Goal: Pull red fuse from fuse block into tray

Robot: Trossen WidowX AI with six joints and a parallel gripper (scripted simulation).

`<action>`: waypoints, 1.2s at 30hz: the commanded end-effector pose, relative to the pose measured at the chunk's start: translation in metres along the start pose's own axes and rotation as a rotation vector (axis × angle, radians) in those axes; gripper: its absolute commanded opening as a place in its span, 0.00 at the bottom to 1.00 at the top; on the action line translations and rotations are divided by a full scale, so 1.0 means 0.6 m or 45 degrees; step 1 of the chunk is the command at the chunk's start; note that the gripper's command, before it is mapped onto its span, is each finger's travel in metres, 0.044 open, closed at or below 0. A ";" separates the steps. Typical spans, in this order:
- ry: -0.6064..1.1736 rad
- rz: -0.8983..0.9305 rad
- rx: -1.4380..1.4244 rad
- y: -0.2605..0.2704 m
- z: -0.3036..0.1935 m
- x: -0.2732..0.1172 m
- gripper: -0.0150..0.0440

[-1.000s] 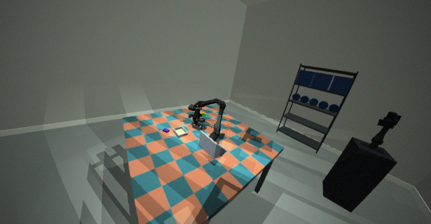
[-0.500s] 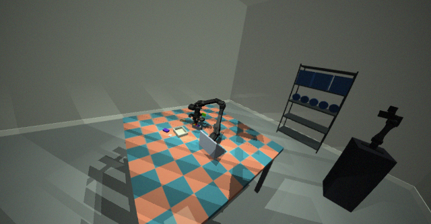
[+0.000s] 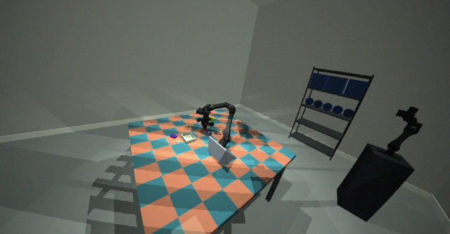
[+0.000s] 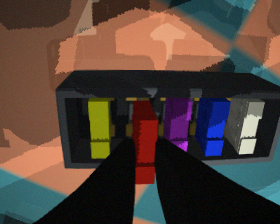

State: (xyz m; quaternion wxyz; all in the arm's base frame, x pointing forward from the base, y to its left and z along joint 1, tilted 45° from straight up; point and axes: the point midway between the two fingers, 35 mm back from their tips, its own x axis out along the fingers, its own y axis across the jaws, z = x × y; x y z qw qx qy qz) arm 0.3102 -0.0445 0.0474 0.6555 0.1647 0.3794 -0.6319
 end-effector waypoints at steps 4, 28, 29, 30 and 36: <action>0.007 0.006 0.011 0.002 0.001 -0.008 0.25; 0.005 0.005 0.008 0.001 0.001 -0.027 0.25; 0.005 0.005 0.008 0.001 0.001 -0.028 0.25; 0.005 0.005 0.008 0.001 0.001 -0.029 0.25; 0.005 0.005 0.008 0.001 0.001 -0.039 0.25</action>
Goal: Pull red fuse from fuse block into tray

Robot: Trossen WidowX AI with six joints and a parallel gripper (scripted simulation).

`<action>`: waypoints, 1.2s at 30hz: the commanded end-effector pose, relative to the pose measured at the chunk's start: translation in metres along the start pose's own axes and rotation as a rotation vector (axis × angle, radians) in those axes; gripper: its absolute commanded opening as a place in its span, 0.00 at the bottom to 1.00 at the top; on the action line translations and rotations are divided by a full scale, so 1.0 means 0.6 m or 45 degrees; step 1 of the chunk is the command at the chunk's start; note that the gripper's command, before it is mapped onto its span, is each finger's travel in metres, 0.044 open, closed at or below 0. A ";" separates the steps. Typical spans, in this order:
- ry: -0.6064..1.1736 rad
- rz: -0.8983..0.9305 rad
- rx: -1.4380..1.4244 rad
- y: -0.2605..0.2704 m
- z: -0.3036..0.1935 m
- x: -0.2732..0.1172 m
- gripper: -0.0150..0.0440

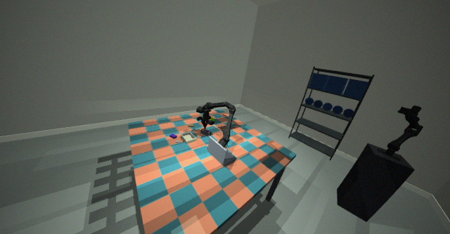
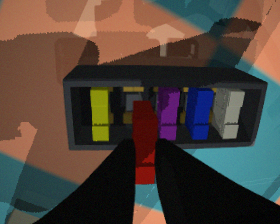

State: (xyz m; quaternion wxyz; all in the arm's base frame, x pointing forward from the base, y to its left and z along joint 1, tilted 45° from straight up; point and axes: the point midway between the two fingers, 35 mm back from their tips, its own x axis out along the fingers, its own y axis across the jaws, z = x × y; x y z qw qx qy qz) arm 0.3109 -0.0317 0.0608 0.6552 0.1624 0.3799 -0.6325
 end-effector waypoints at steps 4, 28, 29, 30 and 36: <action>0.008 0.009 0.012 0.003 0.001 -0.019 0.25; 0.025 0.020 0.009 0.075 -0.125 -0.048 0.25; 0.026 0.020 0.009 0.079 -0.134 -0.049 0.25; 0.026 0.020 0.009 0.083 -0.144 -0.049 0.25; 0.026 0.020 0.010 0.102 -0.203 -0.049 0.25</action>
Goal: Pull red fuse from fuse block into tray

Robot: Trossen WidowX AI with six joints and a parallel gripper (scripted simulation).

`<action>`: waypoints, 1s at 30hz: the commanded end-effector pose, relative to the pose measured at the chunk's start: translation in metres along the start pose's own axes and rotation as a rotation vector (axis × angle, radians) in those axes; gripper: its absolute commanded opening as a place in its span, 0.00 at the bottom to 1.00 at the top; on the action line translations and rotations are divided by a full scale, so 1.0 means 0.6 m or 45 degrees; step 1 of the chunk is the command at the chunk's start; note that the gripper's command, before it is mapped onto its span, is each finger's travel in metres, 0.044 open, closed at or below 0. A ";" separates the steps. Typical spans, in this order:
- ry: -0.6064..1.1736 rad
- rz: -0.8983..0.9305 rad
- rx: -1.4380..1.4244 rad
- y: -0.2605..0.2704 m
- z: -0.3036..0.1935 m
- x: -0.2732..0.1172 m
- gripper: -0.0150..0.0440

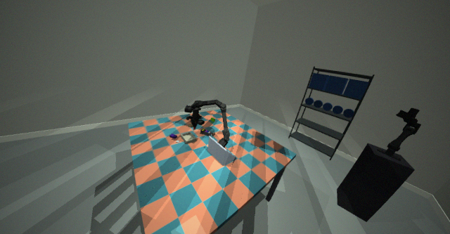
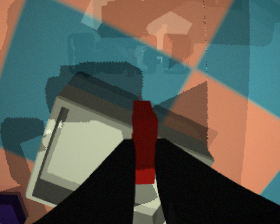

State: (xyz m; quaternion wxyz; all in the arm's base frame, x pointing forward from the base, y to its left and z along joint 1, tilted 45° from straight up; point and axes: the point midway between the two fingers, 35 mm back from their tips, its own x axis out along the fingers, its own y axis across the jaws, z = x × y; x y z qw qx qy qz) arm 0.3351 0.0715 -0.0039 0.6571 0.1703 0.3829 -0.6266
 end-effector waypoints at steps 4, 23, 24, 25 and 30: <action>0.006 -0.001 0.009 0.018 -0.065 0.003 0.25; 0.001 -0.003 0.012 0.027 -0.122 0.034 0.25; 0.001 -0.003 0.012 0.027 -0.122 0.037 0.25; 0.001 -0.003 0.012 0.027 -0.122 0.040 0.25; 0.000 -0.003 0.012 0.027 -0.122 0.053 0.25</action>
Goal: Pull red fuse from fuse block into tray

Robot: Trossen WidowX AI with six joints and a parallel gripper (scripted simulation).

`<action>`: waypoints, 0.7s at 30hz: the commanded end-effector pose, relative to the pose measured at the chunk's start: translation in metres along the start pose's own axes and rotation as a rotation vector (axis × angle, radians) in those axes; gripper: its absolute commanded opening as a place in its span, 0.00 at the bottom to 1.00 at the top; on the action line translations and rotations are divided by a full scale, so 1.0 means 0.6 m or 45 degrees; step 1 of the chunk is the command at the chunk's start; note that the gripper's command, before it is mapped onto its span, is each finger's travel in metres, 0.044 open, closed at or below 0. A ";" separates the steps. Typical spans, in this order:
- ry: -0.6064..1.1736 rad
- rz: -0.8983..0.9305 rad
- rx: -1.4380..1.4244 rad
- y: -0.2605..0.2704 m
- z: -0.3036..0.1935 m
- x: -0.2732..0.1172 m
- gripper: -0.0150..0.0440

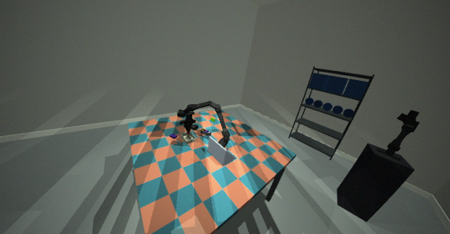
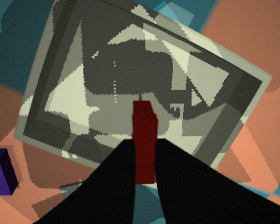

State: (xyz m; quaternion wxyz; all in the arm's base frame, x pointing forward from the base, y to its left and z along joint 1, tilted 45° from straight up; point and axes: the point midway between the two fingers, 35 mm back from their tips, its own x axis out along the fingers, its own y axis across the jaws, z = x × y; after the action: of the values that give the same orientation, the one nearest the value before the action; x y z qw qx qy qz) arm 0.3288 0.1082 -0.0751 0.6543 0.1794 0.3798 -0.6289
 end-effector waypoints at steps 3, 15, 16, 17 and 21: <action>-0.011 -0.005 -0.011 -0.003 0.001 0.018 0.25; -0.002 -0.002 0.000 -0.001 0.001 0.027 0.43; -0.002 -0.002 0.000 -0.001 0.001 0.027 0.48; -0.002 -0.002 0.000 -0.001 0.001 0.027 0.52; -0.002 -0.002 0.000 -0.001 0.001 0.027 0.70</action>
State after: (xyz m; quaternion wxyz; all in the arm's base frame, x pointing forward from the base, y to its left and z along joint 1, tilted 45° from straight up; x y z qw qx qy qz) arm 0.3269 0.0964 -0.0864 0.6541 0.1785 0.3795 -0.6295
